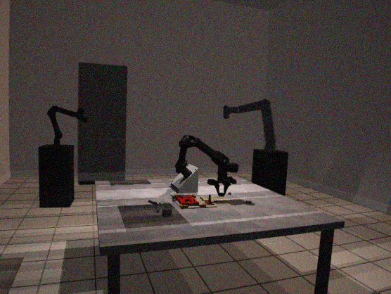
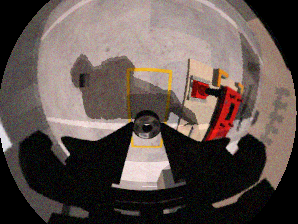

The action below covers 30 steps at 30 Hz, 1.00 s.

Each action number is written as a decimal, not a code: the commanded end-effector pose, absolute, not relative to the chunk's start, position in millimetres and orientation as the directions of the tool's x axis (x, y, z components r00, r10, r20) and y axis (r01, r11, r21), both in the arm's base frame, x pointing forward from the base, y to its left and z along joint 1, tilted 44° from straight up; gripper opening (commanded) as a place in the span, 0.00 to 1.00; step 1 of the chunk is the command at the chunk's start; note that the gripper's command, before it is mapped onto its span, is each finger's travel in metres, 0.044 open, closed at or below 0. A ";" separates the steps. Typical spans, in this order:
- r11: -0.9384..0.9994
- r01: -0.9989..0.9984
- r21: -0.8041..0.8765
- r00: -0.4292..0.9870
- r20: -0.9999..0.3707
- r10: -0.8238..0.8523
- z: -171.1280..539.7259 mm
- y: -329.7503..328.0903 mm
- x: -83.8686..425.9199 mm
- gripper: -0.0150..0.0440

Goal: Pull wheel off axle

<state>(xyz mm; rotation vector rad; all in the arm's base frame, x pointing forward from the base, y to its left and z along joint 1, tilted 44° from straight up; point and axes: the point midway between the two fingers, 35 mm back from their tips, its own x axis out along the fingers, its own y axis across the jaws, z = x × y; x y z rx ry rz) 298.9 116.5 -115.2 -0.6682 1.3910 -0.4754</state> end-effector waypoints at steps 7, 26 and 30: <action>0.720 -0.085 -0.689 0.128 -0.724 -0.678 -141.9 86.9 298.4 0.25; 0.724 -0.085 -0.685 0.127 -0.728 -0.674 -111.6 118.4 294.7 0.76; 0.722 -0.086 -0.686 0.127 -0.726 -0.675 -96.4 132.0 290.9 0.76</action>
